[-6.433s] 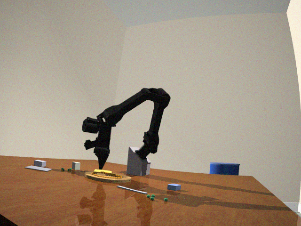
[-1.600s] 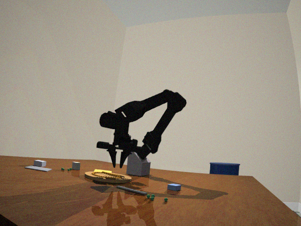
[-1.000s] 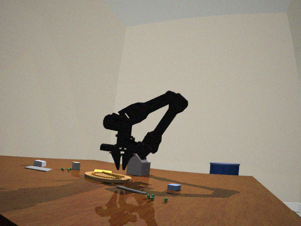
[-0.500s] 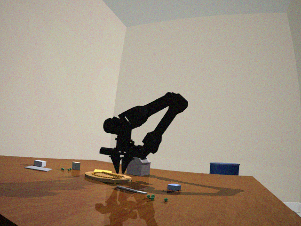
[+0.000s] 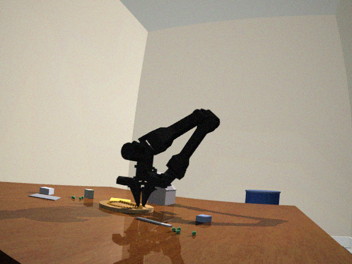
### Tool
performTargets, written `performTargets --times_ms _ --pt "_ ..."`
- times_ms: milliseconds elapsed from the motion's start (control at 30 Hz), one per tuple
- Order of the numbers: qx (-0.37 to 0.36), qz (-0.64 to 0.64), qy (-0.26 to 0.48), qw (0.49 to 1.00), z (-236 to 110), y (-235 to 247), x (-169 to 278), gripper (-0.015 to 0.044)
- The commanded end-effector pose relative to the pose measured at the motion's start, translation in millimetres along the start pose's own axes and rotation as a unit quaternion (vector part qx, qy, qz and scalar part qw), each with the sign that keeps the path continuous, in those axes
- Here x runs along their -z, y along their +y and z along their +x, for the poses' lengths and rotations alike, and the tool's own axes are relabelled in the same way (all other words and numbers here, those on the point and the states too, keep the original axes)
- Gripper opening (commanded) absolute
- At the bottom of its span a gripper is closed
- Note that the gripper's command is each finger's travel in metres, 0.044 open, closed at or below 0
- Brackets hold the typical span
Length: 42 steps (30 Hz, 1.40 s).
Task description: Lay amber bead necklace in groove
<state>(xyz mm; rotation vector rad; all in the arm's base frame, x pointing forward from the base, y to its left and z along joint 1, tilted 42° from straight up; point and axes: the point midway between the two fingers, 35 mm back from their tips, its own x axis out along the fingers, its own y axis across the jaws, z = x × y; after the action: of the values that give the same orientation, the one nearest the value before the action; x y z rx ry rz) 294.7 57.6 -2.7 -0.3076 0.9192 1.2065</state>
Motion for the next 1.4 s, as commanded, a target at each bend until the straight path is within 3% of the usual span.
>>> performTargets --times_ms 0,1367 --pt "0.000 0.000 0.000 1.000 -0.3 -0.2 -0.3 0.0000" --pt "-0.002 0.002 -0.002 1.000 -6.3 1.0 -0.3 0.0000"
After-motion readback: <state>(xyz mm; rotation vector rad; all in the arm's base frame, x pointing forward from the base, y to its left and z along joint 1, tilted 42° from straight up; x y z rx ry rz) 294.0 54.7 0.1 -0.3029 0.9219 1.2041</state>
